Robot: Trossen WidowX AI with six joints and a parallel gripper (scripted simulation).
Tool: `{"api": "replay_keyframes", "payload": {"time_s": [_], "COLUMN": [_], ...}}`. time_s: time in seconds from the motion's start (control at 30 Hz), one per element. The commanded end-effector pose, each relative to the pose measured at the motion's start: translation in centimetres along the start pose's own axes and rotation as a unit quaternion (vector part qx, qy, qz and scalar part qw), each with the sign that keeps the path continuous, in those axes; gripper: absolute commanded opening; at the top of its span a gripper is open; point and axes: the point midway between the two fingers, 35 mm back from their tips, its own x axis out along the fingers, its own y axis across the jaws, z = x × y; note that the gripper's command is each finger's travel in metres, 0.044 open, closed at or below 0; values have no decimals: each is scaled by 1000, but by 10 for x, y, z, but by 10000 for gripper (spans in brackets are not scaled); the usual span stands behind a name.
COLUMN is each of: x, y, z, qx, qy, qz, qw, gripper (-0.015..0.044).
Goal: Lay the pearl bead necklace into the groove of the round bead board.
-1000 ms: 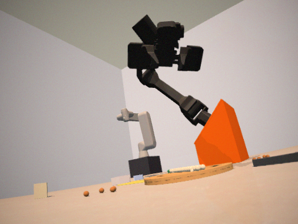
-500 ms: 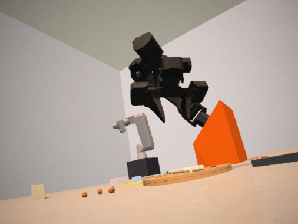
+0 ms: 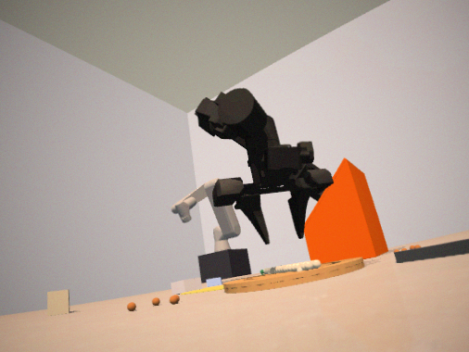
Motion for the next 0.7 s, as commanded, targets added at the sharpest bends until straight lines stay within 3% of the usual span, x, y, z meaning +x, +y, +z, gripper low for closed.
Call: {"api": "replay_keyframes", "payload": {"time_s": [0.0,0.67], "x": [10,29], "y": [0,-1], "z": [-2,-2], "qx": [0,2], "qy": [9,6], "qz": [0,0], "qw": [1000,1000], "gripper": [250,250]}}
